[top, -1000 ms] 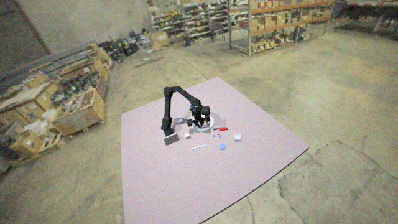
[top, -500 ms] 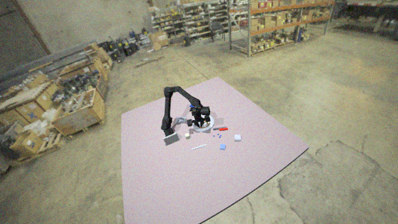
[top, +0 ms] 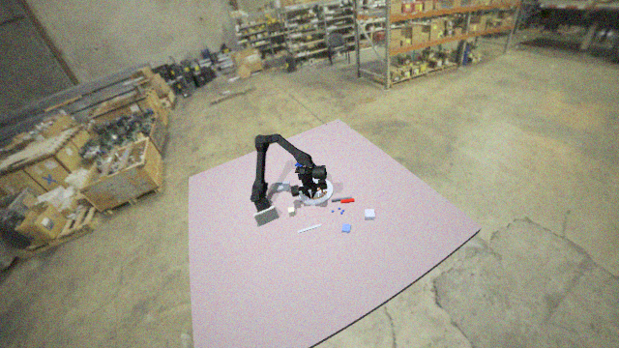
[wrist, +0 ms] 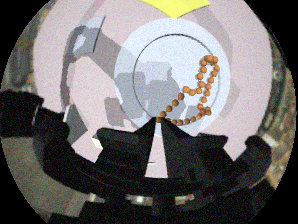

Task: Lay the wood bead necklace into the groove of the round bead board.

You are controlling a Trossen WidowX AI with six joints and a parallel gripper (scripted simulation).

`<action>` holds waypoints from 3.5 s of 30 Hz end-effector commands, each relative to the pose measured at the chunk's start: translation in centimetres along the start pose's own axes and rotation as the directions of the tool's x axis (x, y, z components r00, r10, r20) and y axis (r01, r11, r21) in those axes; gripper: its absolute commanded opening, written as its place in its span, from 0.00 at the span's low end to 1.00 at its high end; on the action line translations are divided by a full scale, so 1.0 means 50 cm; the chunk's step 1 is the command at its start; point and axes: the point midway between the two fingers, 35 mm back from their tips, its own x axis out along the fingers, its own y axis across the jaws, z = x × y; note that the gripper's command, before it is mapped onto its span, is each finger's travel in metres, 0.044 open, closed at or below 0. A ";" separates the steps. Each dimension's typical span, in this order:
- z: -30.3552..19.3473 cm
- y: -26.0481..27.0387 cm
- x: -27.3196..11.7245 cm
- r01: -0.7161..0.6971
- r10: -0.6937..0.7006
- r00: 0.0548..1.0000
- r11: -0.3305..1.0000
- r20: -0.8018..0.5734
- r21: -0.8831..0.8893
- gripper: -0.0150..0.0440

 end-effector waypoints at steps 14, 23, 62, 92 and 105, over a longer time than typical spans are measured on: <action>0.000 0.001 0.001 -0.002 0.002 1.000 1.000 0.000 -0.001 0.70; 0.002 0.003 -0.009 -0.011 0.011 1.000 1.000 0.004 0.000 1.00; 0.038 -0.030 -0.073 -0.011 0.011 1.000 0.750 0.003 0.661 0.46; 0.039 -0.030 -0.004 -0.010 0.009 1.000 0.751 0.004 0.660 0.46; 0.038 -0.030 0.002 -0.007 0.010 1.000 0.754 -0.001 0.657 0.25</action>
